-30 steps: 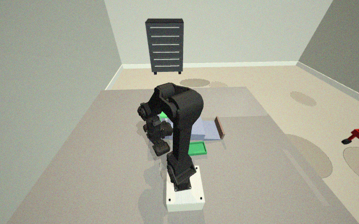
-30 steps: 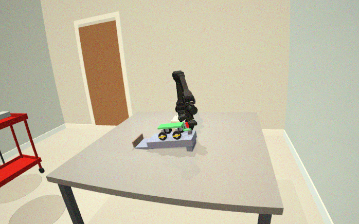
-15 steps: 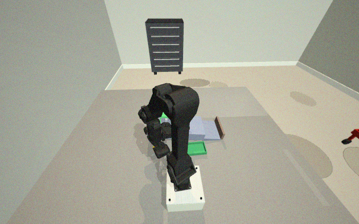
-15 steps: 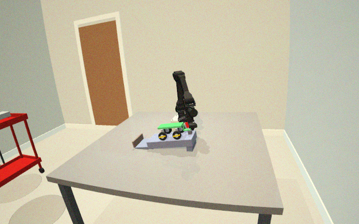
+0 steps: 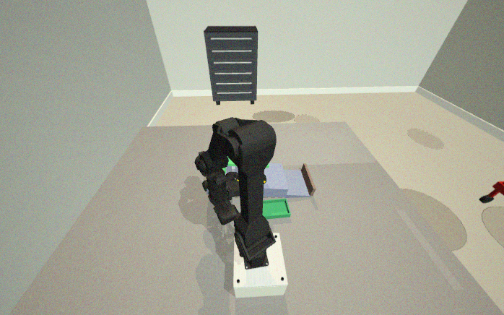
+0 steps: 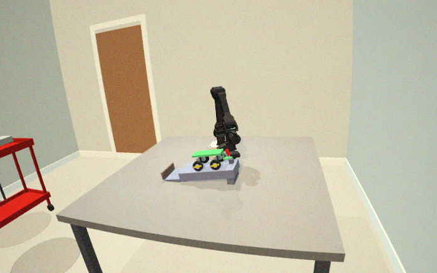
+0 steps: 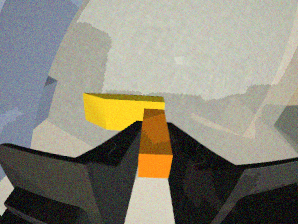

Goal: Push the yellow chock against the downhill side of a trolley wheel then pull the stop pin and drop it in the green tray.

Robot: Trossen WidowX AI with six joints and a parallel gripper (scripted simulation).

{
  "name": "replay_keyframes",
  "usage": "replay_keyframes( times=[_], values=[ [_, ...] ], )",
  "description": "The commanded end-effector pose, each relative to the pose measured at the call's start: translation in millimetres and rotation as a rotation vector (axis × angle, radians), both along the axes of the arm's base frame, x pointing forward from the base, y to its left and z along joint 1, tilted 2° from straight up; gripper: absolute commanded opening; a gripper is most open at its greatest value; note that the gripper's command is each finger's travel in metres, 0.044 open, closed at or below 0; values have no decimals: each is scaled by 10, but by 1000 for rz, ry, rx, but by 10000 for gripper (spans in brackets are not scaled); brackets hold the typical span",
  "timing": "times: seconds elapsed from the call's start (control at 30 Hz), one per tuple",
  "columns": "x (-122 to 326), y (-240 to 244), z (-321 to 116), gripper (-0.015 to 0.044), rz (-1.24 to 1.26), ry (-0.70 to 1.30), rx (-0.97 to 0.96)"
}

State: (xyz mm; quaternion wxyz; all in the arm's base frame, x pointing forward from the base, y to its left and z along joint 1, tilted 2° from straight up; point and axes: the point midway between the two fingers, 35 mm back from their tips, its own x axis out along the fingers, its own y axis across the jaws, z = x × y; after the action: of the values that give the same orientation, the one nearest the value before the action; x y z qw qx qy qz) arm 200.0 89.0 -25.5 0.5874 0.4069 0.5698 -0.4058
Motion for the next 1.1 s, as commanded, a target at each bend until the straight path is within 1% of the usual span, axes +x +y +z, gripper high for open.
replay_keyframes(
  times=[0.0,0.07,0.1,1.07],
  values=[
    [1,1,2,32,0,0,0],
    [1,1,2,19,0,0,0],
    [2,1,10,0,0,0,0],
    [-40,27,1060,0,3,-3,-4]
  ],
)
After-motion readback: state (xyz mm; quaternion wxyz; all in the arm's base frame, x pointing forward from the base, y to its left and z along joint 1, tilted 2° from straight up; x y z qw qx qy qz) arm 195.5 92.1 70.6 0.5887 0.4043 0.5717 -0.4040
